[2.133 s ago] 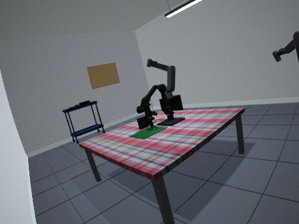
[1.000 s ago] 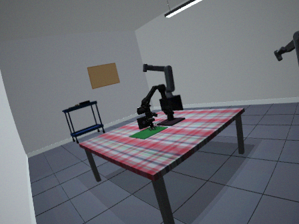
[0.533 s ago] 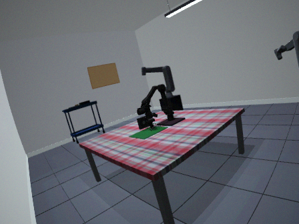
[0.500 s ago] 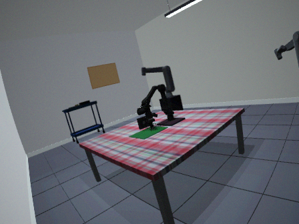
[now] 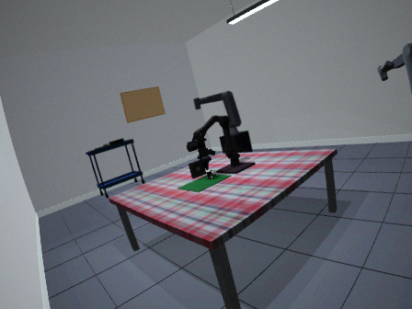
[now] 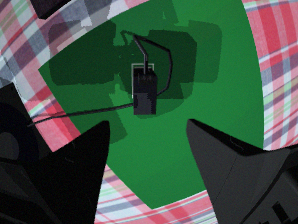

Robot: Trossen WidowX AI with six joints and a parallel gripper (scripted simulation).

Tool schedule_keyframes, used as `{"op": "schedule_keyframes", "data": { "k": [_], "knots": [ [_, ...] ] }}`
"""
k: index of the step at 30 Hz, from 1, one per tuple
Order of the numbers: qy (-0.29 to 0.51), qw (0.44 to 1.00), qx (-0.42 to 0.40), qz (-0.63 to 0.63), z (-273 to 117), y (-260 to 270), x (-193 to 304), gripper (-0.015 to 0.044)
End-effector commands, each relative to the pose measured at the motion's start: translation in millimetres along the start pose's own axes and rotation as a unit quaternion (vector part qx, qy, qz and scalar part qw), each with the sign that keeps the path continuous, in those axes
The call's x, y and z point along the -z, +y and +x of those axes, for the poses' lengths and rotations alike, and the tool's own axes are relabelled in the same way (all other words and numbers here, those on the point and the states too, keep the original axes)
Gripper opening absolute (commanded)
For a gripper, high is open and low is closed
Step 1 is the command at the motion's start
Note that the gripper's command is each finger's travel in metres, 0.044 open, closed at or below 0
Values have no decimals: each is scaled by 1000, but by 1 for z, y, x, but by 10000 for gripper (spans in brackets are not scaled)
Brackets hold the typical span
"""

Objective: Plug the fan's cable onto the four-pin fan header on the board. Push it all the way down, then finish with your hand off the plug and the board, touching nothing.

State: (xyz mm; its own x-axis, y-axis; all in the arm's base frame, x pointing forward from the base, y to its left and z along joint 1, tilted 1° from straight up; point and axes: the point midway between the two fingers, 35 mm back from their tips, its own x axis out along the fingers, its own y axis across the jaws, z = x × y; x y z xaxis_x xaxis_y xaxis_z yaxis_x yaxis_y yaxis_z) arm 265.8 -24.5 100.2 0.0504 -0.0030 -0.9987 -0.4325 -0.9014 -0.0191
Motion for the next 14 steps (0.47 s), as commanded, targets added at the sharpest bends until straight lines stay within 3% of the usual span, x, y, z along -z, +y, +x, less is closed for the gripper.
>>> {"op": "schedule_keyframes", "data": {
  "k": [1,14],
  "knots": [
    [-7,1000,0,-2,-6,1,-3,260],
    [-3,1000,0,-2,-7,-8,115,260]
  ]
}}
